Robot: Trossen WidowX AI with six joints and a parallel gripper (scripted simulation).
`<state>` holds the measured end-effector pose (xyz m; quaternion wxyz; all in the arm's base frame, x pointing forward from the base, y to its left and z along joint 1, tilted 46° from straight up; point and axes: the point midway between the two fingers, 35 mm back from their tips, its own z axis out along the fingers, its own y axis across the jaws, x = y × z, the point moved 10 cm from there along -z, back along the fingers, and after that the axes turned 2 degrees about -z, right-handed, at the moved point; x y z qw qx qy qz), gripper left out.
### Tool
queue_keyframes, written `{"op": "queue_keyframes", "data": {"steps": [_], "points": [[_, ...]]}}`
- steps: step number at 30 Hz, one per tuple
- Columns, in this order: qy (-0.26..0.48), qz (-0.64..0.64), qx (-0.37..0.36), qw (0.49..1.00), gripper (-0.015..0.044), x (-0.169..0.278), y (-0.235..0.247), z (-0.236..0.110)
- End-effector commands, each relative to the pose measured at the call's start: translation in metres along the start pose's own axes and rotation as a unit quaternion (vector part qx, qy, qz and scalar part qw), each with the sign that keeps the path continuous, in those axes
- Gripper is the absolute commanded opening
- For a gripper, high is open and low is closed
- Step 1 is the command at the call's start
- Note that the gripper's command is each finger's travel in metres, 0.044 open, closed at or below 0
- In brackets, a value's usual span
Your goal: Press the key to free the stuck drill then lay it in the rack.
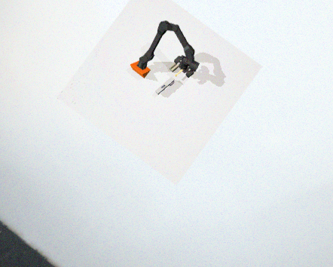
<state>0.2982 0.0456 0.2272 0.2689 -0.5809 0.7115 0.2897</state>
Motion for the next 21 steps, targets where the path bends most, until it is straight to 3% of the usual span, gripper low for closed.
{"op": "queue_keyframes", "data": {"steps": [1, 21], "points": [[0.0, -0.002, 0.003, 1.0, 0.0, 0.0002, 0.0003, -0.0033], [0.001, -0.002, 0.003, 1.0, 0.0, 0.0018, 0.0032, -0.0089]]}}
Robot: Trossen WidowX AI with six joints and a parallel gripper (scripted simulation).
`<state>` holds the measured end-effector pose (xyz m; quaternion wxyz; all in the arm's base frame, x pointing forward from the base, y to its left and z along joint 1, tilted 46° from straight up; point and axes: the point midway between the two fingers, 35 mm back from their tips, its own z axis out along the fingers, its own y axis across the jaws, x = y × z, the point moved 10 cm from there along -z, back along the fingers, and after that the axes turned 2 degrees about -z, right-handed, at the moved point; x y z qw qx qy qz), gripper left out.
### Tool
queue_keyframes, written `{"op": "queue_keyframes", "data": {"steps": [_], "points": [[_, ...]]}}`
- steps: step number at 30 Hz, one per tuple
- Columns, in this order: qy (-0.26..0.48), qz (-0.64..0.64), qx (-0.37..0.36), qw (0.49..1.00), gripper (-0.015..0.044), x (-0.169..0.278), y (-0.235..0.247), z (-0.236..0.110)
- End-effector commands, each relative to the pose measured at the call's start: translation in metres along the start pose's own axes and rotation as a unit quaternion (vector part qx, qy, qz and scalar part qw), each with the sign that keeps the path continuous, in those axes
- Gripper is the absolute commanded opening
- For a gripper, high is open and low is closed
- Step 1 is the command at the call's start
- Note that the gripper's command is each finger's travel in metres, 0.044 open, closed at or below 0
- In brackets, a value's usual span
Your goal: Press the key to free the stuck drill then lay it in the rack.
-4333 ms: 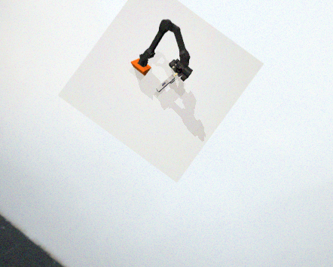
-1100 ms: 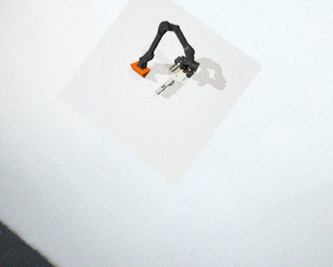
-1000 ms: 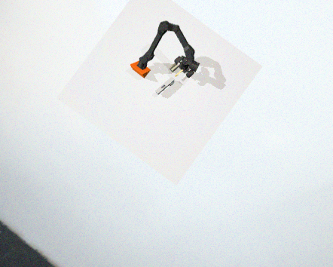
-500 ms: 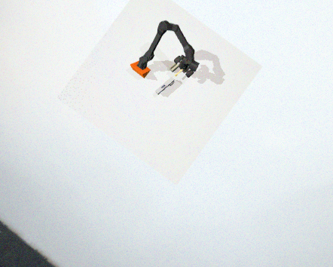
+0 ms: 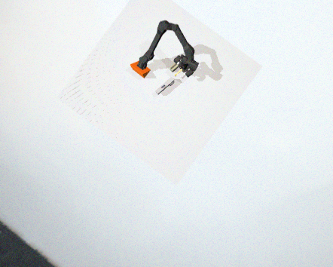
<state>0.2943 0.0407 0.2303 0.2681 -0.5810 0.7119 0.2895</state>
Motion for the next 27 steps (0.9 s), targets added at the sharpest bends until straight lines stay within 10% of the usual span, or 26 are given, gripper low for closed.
{"op": "queue_keyframes", "data": {"steps": [1, 27], "points": [[0.0, -0.003, 0.003, 1.0, 0.0, 0.0002, 0.0, -0.0033], [0.0, -0.003, 0.003, 1.0, 0.0, 0.0027, 0.0022, -0.0098]]}}
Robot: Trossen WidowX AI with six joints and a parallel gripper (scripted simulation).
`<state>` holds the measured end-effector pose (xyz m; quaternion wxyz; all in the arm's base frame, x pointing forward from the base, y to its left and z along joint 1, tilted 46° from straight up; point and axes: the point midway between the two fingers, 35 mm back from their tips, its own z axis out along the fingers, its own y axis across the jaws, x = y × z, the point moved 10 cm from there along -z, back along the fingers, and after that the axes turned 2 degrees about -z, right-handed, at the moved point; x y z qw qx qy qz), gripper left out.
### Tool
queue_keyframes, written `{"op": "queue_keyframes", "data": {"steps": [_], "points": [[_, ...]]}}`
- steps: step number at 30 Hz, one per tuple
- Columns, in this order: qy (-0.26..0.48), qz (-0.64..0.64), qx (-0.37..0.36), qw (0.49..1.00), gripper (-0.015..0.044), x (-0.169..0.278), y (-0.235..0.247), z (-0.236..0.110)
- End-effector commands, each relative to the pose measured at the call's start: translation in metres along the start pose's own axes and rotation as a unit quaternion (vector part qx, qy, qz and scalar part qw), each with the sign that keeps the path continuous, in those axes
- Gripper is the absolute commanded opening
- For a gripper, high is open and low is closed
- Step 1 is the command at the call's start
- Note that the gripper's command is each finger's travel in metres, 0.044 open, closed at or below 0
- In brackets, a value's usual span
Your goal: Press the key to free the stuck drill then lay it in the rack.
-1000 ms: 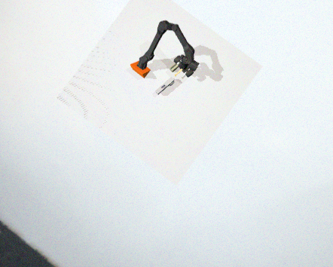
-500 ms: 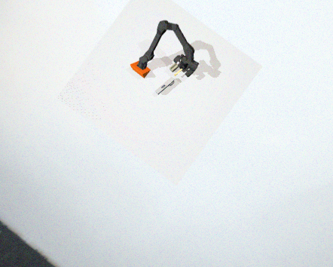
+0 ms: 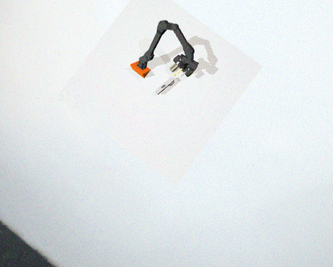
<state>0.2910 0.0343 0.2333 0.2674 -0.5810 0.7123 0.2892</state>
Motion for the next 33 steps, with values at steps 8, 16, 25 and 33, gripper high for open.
{"op": "queue_keyframes", "data": {"steps": [8, 16, 25, 33], "points": [[-0.001, -0.003, 0.003, 1.0, 0.0, 0.0007, 0.0, -0.0048], [-0.001, -0.003, 0.003, 1.0, 0.0, 0.0014, 0.0002, -0.0065], [-0.001, -0.003, 0.003, 1.0, 0.0, 0.0021, 0.0003, -0.0084], [-0.001, -0.003, 0.003, 1.0, 0.0, 0.0026, 0.0004, -0.0101]]}}
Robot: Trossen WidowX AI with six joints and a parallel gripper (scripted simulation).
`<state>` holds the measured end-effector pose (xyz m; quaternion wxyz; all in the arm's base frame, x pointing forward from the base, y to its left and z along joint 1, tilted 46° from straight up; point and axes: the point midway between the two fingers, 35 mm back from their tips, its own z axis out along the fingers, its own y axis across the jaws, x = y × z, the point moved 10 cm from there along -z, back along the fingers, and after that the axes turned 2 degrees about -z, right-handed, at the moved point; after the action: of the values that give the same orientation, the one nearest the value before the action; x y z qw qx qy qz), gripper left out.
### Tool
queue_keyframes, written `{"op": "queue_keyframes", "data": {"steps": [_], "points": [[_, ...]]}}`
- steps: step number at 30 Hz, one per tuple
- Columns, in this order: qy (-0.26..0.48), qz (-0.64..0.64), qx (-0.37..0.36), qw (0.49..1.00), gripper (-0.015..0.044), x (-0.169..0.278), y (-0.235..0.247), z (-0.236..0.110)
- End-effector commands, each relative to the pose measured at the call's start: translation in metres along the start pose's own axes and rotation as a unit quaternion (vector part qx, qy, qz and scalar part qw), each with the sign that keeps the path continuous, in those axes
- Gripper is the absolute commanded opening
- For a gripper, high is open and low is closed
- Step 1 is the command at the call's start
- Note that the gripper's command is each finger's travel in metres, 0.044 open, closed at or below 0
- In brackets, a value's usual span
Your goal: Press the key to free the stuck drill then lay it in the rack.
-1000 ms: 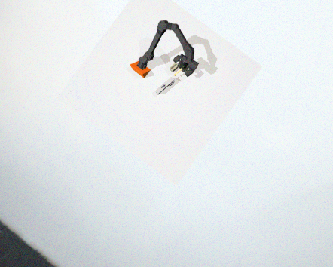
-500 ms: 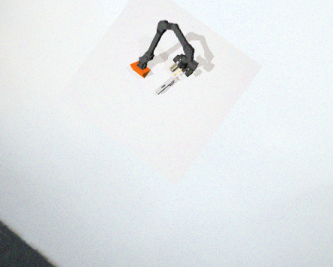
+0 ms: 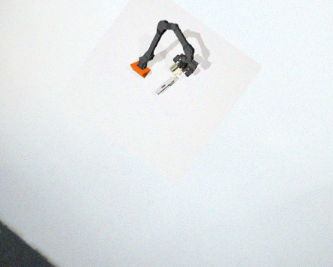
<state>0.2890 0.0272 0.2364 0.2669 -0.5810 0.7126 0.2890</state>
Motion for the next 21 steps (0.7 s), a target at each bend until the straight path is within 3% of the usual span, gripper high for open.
{"op": "queue_keyframes", "data": {"steps": [1, 21], "points": [[-0.001, -0.003, 0.003, 1.0, 0.0, -0.0003, -0.0007, -0.003], [-0.001, -0.003, 0.003, 1.0, 0.0, 0.0004, -0.0009, -0.0069]]}}
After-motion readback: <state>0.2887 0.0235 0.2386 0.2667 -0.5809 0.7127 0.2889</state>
